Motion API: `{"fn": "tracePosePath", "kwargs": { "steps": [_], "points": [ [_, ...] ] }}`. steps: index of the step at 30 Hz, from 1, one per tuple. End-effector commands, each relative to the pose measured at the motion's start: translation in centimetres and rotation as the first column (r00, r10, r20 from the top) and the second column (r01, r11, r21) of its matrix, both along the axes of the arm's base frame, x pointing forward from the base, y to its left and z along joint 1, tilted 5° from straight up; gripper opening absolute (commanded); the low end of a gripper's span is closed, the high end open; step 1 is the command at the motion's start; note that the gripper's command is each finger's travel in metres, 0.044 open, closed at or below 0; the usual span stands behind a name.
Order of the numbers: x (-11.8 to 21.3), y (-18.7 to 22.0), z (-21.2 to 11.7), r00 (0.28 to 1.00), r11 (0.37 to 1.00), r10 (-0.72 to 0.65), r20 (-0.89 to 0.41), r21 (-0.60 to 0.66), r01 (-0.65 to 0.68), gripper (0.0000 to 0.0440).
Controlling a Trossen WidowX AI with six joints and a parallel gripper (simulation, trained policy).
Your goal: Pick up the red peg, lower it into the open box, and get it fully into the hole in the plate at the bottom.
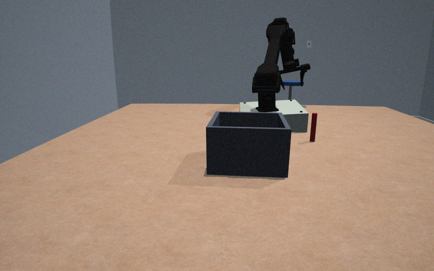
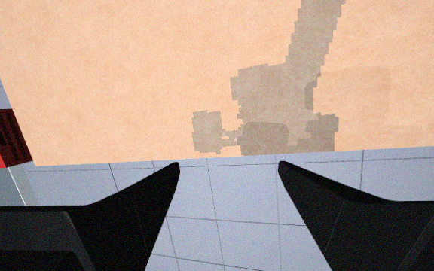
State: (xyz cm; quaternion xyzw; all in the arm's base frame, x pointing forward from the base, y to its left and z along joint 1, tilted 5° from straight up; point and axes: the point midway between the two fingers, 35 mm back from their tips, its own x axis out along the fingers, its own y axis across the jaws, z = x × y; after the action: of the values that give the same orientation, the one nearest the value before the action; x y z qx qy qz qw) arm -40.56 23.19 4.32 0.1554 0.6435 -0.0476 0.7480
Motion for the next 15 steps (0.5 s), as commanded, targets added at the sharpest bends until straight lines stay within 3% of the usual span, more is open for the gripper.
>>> {"fn": "tracePosePath", "kwargs": {
  "steps": [1, 5, 15],
  "points": [
    [0.1, 0.4, 0.5, 1.000, 1.000, 0.006, -0.017, -0.004, -0.006, 0.0411],
    [1.1, 2.7, 3.3, 0.994, 0.999, 0.044, -0.097, -0.003, -0.045, 0.0436],
    [8.1, 9.9, 10.3, 0.954, 0.980, 0.198, -0.227, 0.073, -0.186, 0.0423]
  ]
}}
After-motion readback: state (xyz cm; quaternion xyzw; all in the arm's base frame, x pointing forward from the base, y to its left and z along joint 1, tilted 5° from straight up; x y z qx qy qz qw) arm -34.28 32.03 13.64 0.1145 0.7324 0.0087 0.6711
